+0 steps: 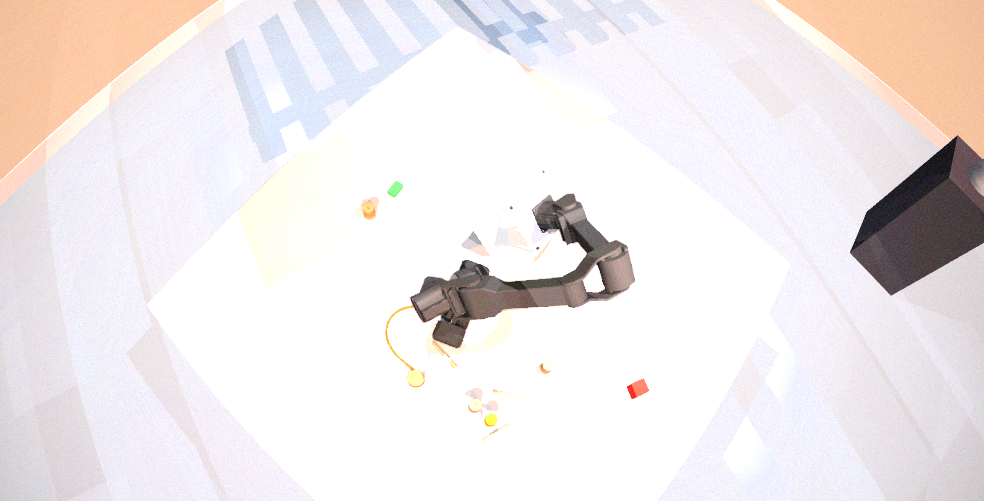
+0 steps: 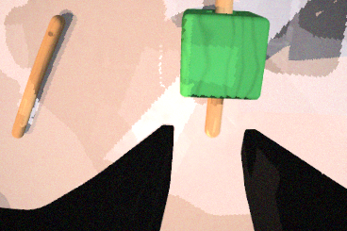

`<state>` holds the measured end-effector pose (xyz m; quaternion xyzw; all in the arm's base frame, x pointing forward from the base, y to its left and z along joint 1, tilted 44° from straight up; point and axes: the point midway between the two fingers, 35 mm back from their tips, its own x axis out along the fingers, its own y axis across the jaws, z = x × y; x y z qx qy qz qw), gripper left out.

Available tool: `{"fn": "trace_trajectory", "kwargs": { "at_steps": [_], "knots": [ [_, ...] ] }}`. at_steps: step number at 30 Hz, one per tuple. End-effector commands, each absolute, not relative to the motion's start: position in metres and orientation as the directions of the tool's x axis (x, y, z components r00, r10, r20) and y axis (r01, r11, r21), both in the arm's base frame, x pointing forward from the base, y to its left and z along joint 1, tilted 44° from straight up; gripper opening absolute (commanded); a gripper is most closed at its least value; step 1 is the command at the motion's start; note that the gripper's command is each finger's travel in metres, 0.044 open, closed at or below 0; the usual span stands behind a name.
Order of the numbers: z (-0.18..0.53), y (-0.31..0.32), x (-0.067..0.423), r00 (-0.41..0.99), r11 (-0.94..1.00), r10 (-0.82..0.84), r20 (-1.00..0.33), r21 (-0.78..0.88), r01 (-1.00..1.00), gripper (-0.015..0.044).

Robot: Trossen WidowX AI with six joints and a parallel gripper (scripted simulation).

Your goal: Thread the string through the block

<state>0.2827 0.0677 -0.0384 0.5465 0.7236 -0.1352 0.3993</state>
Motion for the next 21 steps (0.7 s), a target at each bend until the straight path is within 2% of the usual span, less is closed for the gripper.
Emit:
{"fn": "trace_trajectory", "kwargs": {
  "at_steps": [1,21],
  "knots": [
    [-0.044,0.073,0.279,-0.089,0.361,0.687,-0.721,0.233,0.903,0.0121],
    [-0.062,0.093,0.274,-0.090,0.361,0.691,-0.717,0.234,0.903,0.0121]
  ]
}}
